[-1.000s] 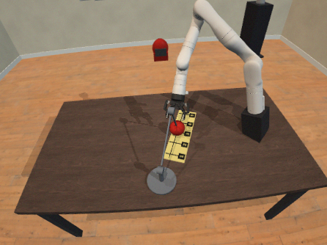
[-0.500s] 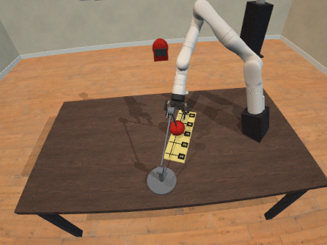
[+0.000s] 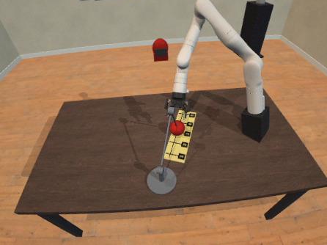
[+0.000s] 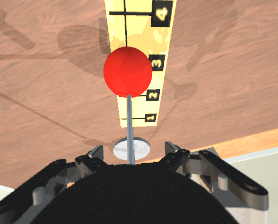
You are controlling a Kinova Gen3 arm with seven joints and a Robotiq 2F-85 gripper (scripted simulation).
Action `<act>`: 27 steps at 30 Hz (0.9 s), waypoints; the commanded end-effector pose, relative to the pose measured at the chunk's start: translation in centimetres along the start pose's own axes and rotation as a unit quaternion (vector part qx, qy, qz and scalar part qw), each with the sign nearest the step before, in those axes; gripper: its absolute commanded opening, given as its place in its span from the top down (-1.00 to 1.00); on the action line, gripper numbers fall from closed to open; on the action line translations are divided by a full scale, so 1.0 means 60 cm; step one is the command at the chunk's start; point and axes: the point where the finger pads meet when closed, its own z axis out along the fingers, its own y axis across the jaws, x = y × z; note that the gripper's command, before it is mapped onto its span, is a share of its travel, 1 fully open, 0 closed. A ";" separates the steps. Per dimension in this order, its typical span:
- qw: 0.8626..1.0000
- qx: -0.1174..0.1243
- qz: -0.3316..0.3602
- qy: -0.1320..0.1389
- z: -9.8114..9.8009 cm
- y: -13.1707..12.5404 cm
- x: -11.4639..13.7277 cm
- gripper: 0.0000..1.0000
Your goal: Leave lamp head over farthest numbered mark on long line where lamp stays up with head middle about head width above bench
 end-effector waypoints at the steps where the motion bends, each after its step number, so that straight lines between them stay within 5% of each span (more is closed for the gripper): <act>1: 1.000 0.009 0.002 0.003 -0.029 -0.010 0.007 -1.00; 27: 1.000 -0.002 -0.003 -0.002 -0.185 0.004 -0.007 -1.00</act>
